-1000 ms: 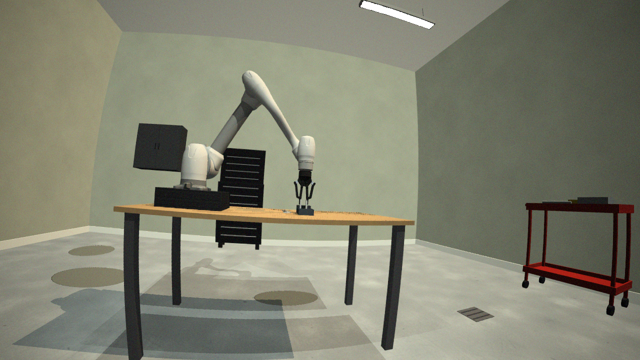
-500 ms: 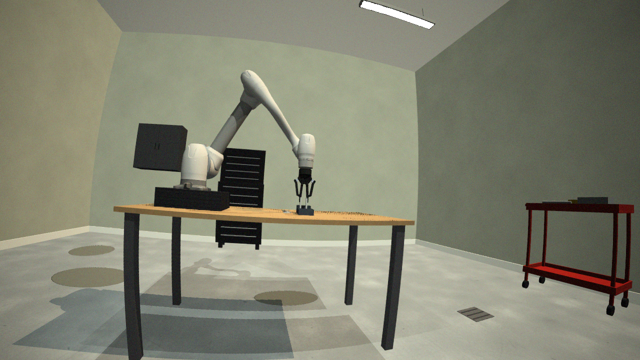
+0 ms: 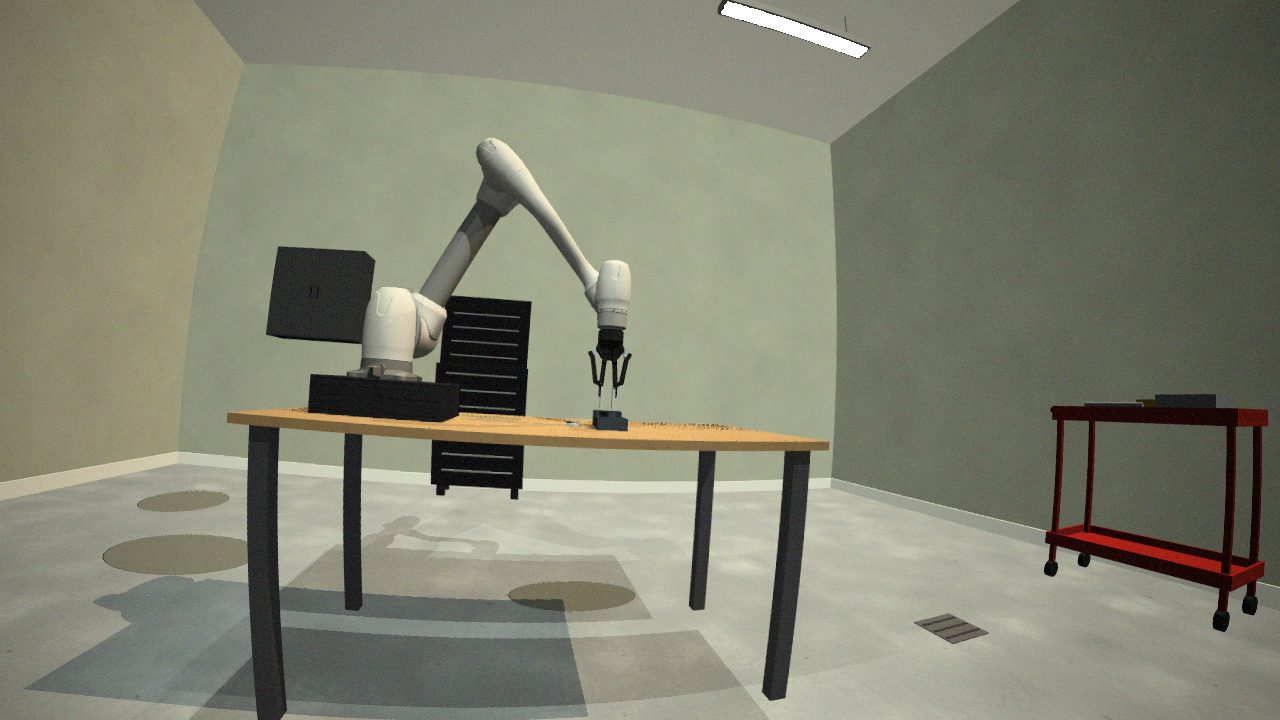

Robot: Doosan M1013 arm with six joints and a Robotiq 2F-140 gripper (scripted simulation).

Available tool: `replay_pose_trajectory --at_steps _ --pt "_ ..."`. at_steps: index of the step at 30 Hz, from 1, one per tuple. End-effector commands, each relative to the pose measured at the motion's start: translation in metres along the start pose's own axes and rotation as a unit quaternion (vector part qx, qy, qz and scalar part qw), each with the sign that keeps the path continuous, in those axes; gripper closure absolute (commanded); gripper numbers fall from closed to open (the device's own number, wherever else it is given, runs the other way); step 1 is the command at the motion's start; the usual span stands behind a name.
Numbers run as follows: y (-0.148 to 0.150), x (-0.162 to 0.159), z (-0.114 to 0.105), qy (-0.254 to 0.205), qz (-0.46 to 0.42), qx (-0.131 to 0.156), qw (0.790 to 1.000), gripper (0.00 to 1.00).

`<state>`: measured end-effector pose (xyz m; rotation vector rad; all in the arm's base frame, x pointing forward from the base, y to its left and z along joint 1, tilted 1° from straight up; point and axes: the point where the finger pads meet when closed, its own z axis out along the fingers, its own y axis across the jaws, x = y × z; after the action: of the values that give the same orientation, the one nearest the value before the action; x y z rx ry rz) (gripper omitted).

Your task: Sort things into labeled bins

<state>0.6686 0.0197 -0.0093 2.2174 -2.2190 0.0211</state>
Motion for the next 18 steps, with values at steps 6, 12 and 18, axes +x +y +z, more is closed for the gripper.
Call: replay_pose_trajectory --at_steps 6,12,18 --pt "0.000 0.000 -0.016 0.000 0.000 0.000 1.000 0.82" --pt "0.016 -0.005 -0.016 0.000 -0.050 0.000 0.999 0.80" --pt "0.064 -0.020 -0.016 0.001 -0.161 -0.001 0.987 0.80"
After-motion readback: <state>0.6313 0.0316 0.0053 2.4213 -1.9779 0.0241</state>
